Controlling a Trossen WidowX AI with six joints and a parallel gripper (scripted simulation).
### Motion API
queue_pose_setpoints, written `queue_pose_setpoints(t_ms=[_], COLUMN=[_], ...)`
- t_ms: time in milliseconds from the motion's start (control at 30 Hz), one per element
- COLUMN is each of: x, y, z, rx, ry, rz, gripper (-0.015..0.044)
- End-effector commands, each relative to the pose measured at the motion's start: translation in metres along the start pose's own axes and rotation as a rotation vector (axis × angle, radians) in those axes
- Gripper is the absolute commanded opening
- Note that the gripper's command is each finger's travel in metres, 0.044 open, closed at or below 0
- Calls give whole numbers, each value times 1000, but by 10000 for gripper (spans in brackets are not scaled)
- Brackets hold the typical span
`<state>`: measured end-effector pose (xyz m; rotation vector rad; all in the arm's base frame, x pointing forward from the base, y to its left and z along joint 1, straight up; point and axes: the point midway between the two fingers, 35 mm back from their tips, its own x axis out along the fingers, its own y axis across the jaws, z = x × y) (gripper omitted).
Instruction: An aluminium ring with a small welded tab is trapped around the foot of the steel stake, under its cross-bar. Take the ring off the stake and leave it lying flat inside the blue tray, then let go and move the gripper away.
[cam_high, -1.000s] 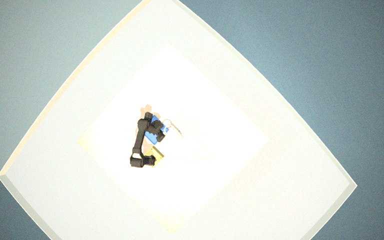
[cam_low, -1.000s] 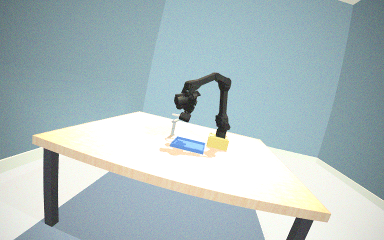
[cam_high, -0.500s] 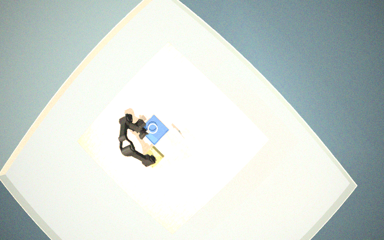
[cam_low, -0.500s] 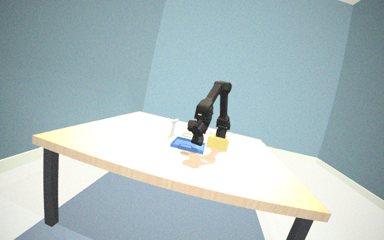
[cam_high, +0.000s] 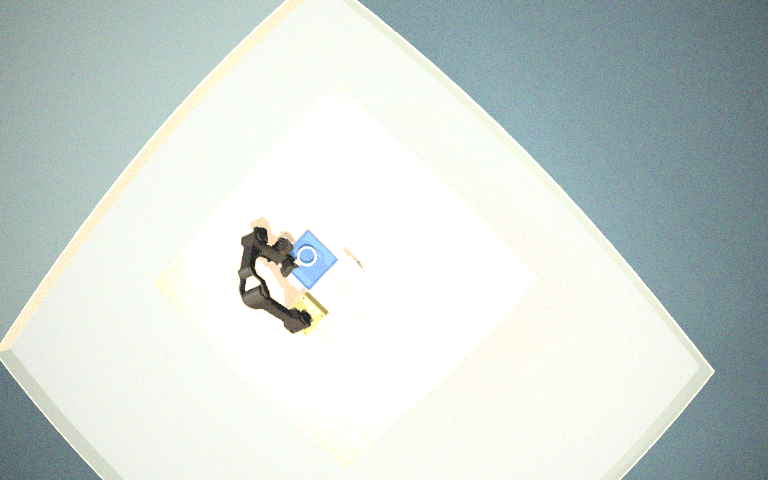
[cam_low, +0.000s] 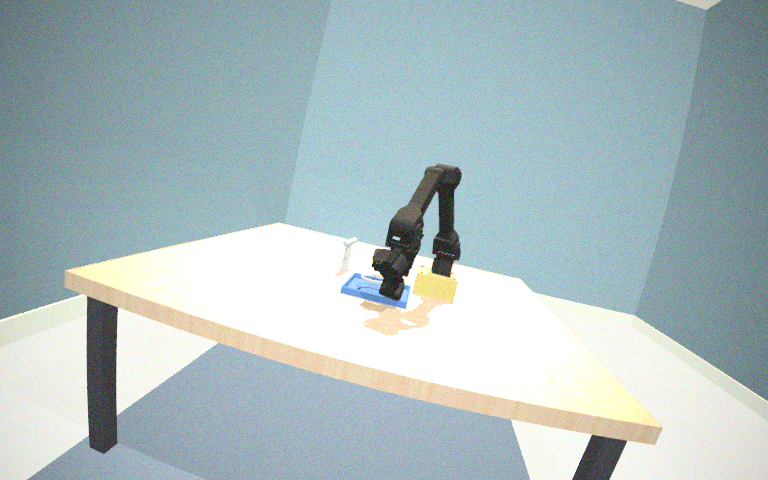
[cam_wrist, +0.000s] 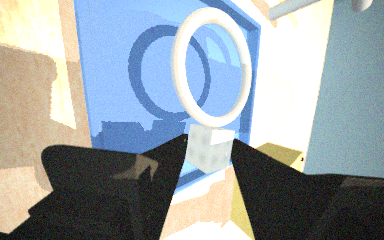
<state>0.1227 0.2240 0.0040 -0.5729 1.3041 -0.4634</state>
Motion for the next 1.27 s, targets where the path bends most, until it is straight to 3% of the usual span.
queue_pose_setpoints(t_ms=[0, 300, 500, 1233], x=[0, -9, -73, -74], y=[0, -6, -66, -63], z=[0, 2, 13, 14], rx=[0, -2, -23, -7], ry=[-1, -5, -40, -43], rz=[0, 10, 84, 102], gripper=[210, 440, 440, 440])
